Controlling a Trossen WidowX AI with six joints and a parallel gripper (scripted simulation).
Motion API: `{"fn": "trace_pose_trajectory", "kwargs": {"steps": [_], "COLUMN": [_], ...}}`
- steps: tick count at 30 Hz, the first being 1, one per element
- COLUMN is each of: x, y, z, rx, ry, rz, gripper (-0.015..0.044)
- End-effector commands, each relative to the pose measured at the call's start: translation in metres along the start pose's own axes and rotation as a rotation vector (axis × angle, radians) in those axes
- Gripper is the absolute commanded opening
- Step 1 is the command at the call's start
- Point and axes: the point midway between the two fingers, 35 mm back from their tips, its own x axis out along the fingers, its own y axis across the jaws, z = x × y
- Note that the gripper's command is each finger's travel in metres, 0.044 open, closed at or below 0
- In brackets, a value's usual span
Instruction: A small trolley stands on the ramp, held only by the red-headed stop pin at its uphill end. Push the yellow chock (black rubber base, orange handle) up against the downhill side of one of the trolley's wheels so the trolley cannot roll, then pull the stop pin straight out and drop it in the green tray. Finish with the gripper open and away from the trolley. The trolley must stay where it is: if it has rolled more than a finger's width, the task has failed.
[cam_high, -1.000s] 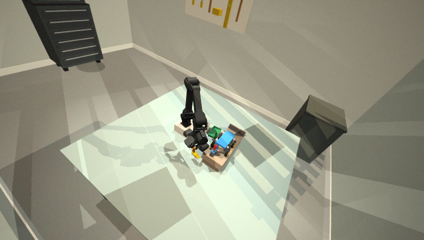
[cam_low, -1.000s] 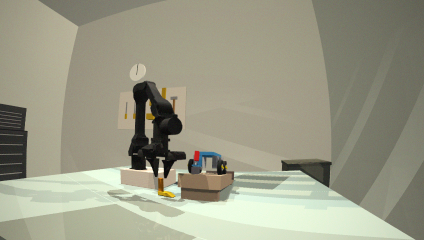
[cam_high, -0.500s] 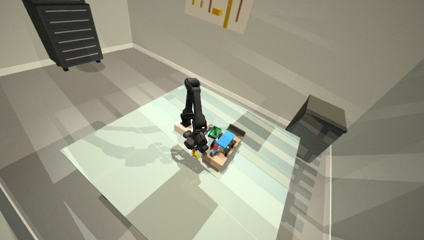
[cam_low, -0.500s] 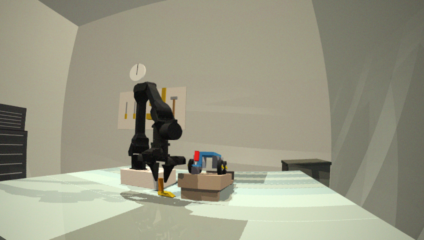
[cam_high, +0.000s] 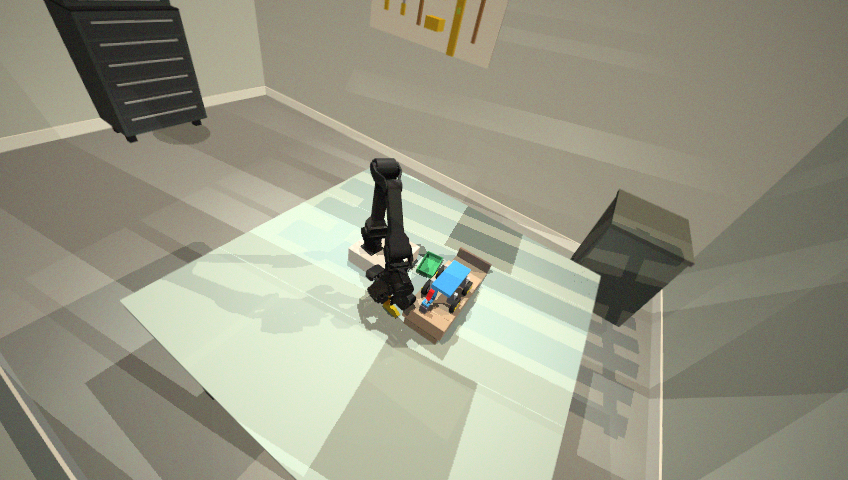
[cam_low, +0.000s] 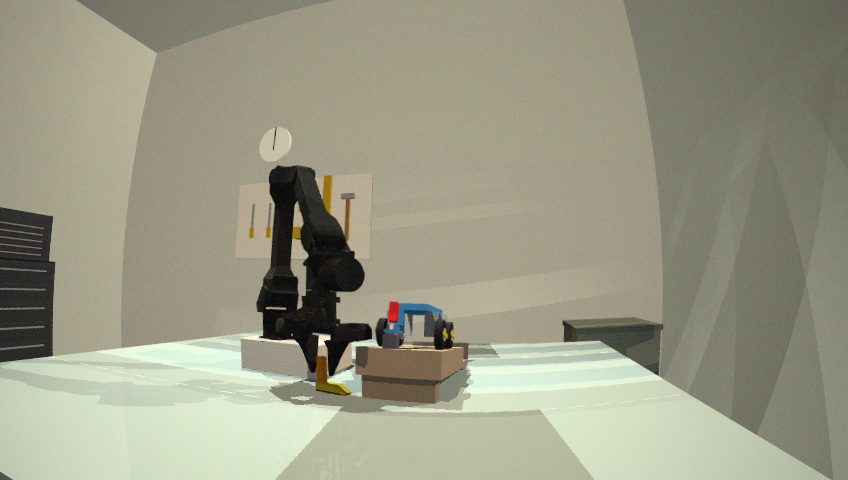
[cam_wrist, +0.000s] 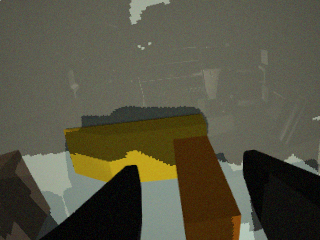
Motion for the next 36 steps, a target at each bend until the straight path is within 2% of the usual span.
{"fn": "trace_pose_trajectory", "kwargs": {"steps": [1,3,8,16,36], "x": [0.006,0.006,0.003,0.002,-0.068], "y": [-0.002,-0.002,-0.001,-0.001,-0.002], "z": [-0.002,-0.002,0.0,0.0,0.001], "rx": [-0.001,-0.001,0.0,0.0,-0.001], "ry": [0.008,0.008,0.001,0.001,0.007], "rz": [-0.004,-0.004,-0.002,-0.002,-0.004], "gripper": [0.019,0.019,0.0059,0.0,0.0]}}
